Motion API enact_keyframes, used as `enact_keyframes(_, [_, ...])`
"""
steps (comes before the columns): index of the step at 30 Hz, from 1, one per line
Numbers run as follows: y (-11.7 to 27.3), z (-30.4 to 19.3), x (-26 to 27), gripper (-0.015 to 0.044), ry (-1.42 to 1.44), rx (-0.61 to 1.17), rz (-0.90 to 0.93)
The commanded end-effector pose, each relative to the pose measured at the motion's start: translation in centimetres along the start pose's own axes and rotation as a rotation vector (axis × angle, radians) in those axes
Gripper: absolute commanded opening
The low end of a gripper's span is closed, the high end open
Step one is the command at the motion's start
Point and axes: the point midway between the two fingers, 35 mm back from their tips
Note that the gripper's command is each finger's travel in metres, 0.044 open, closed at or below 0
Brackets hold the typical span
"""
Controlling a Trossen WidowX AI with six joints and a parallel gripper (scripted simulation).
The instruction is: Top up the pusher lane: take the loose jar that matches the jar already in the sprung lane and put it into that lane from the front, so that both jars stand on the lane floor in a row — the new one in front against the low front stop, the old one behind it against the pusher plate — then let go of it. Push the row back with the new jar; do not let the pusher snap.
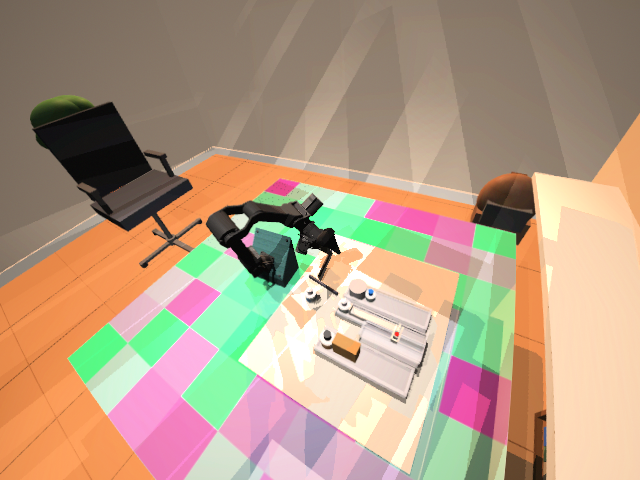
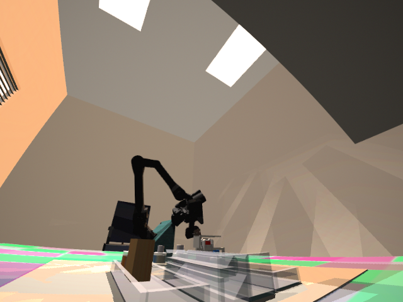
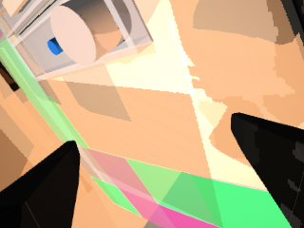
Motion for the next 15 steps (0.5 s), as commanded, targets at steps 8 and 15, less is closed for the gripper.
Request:
enact_keyframes(8, [-1.0, 2.5, 2.5, 0.044, 0.671, -0.095, -0.263])
enact_keyframes(15, [-0.7, 7.0, 5.8, 0.044, 1.331, 0.014, -0.631])
Point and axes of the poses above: the point midway between the two fingers, 35 mm back from their tips, its own y axis back along the fingers, its own x axis across the jaws, z = x × y, and after that the axes turned 15 degrees about -y, right-handed
